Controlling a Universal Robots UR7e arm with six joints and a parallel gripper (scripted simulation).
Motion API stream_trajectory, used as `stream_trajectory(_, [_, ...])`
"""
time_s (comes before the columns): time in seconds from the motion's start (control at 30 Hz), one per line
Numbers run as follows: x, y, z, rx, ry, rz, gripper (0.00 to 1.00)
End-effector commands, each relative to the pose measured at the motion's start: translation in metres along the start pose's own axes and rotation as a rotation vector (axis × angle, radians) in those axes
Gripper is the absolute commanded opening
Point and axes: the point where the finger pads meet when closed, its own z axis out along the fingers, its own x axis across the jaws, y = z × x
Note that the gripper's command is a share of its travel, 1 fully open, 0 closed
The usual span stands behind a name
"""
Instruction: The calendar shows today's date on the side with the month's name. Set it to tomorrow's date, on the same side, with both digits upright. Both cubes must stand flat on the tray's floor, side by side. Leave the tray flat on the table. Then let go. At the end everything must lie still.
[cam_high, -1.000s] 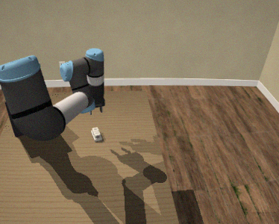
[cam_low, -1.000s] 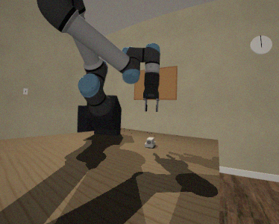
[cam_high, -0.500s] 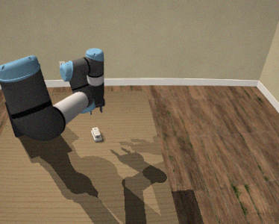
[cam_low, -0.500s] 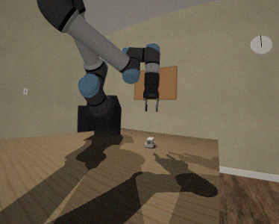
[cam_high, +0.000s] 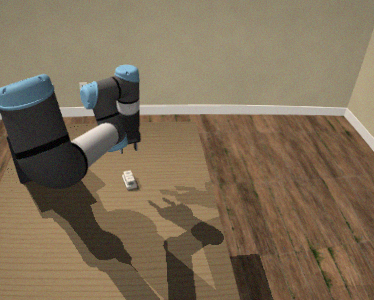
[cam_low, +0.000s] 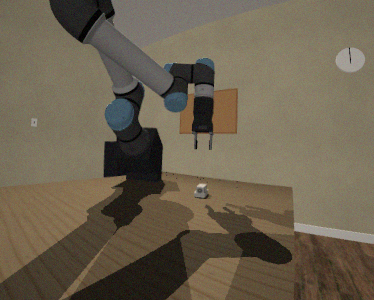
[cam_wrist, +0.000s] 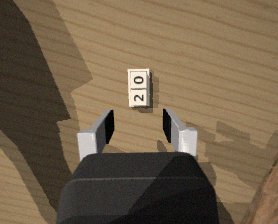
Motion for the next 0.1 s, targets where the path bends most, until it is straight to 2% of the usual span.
stream_trajectory(0.0, [0.0002,0.0,-0.0002,0.0,0.001,0.0,1.0])
stream_trajectory(0.07, [0.0002,0.0,-0.0002,0.0,0.001,0.0,1.0])
